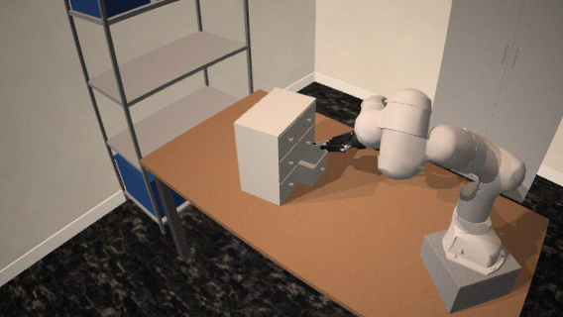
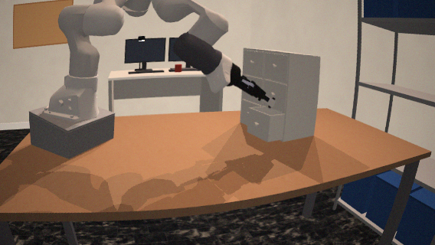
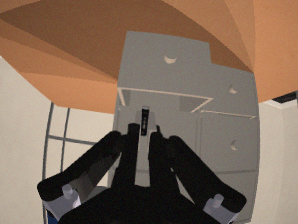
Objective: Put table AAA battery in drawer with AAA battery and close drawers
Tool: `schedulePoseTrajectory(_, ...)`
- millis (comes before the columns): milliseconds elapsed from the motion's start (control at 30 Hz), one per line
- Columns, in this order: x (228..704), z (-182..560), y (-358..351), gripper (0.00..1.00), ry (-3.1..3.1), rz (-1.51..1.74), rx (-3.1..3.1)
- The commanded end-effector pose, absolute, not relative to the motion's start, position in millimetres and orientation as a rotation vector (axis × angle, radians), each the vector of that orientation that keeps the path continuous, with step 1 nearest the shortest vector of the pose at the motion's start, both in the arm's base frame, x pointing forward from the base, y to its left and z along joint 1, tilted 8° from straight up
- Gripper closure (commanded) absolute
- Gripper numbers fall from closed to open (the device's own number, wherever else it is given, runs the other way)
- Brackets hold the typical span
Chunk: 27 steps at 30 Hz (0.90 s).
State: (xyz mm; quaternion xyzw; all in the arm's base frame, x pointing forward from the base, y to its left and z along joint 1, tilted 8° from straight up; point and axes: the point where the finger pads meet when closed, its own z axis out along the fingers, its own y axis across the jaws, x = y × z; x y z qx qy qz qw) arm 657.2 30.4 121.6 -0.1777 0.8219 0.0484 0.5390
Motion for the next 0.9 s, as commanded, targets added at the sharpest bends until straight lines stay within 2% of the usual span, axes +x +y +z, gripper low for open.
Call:
schedulePoseTrajectory(0, 657.8, 121.2, 31.7, 0.97, 1.956, 0.120, -0.423)
schedulePoseTrajectory(333, 657.8, 121.2, 31.7, 0.95, 1.956, 0.120, -0.423)
schedulePoseTrajectory(600, 657.8, 121.2, 31.7, 0.85, 1.956, 0.120, -0.423)
schedulePoseTrajectory(633, 657.8, 121.2, 31.7, 0.00, 1.956, 0.120, -0.423)
schedulePoseTrajectory(867, 657.8, 121.2, 31.7, 0.00, 1.956, 0.120, -0.423)
